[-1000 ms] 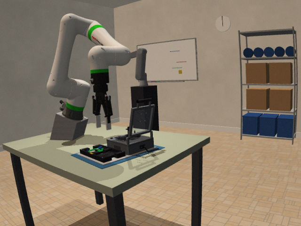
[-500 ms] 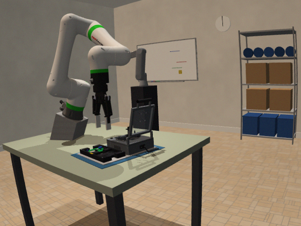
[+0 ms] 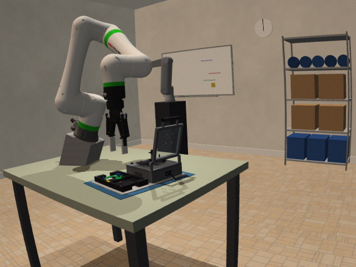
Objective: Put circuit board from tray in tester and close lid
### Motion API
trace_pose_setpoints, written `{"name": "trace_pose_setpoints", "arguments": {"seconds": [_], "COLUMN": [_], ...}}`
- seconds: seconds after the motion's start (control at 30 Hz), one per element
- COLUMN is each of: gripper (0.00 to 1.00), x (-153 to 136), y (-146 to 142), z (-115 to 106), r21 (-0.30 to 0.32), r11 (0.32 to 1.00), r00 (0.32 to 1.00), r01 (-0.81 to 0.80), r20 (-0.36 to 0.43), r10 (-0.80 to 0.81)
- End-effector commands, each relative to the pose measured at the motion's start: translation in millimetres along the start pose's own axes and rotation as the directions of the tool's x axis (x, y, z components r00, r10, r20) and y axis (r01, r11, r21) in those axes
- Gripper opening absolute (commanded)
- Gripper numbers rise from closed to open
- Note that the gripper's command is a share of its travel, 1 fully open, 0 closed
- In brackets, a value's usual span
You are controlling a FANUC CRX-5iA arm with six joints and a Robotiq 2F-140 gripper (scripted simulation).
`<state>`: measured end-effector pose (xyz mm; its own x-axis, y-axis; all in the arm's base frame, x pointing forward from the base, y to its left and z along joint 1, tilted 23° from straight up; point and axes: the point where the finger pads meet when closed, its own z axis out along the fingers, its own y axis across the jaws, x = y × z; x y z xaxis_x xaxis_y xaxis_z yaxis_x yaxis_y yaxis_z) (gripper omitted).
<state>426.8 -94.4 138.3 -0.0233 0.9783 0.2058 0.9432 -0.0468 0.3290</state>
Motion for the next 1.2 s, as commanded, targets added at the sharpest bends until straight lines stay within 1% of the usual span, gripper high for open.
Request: {"name": "trace_pose_setpoints", "arguments": {"seconds": [0.0, 0.17, 0.57, 1.17], "gripper": [0.58, 0.58, 0.58, 0.58], "x": [-7.3, -17.2, -30.8, -32.9], "y": [-2.0, -5.2, -9.4, -10.1], "z": [-0.1, -0.1, -0.1, -0.1], "r21": [0.0, 0.0, 0.0, 0.0], "r11": [1.0, 1.0, 1.0, 1.0], "r00": [1.0, 1.0, 1.0, 1.0], "r01": [0.0, 0.0, 0.0, 0.0], "r20": [0.0, 0.0, 0.0, 0.0], "r10": [0.0, 0.0, 0.0, 0.0]}}
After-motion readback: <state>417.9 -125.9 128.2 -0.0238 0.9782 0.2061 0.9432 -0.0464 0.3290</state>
